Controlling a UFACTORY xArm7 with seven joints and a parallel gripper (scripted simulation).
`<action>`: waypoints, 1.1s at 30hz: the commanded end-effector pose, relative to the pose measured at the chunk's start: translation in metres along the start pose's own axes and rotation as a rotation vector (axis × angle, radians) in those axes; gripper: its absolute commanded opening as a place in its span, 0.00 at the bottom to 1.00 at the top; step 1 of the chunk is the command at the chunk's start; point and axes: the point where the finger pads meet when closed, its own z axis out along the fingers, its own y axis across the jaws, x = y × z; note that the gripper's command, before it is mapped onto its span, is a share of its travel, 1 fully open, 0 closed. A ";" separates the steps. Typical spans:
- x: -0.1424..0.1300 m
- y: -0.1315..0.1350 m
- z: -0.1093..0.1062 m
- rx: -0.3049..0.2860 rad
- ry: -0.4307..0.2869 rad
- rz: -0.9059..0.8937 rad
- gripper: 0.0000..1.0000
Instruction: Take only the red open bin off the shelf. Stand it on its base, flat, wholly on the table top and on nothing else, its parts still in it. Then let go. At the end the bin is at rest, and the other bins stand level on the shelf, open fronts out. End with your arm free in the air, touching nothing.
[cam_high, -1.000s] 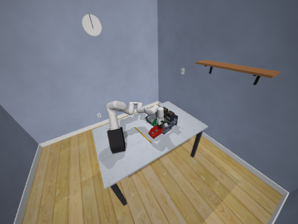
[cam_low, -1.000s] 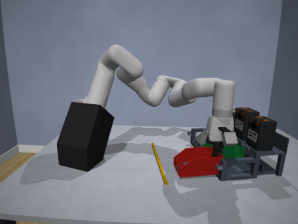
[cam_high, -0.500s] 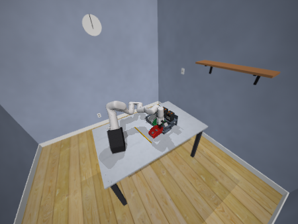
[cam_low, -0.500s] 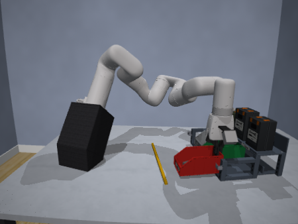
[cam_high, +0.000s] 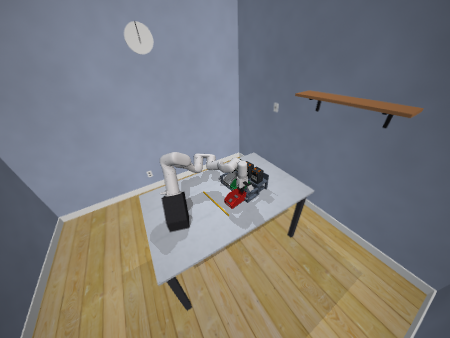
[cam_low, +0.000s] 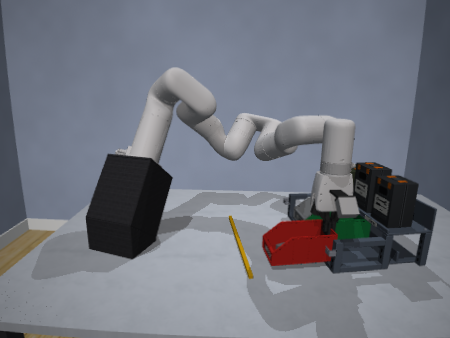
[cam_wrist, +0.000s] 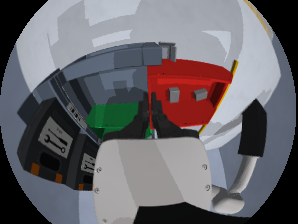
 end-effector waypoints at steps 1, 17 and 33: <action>0.001 -0.001 -0.002 0.003 0.004 0.000 0.00; 0.001 0.009 -0.002 0.003 0.004 0.000 0.00; 0.001 0.024 -0.002 0.003 0.004 0.000 0.00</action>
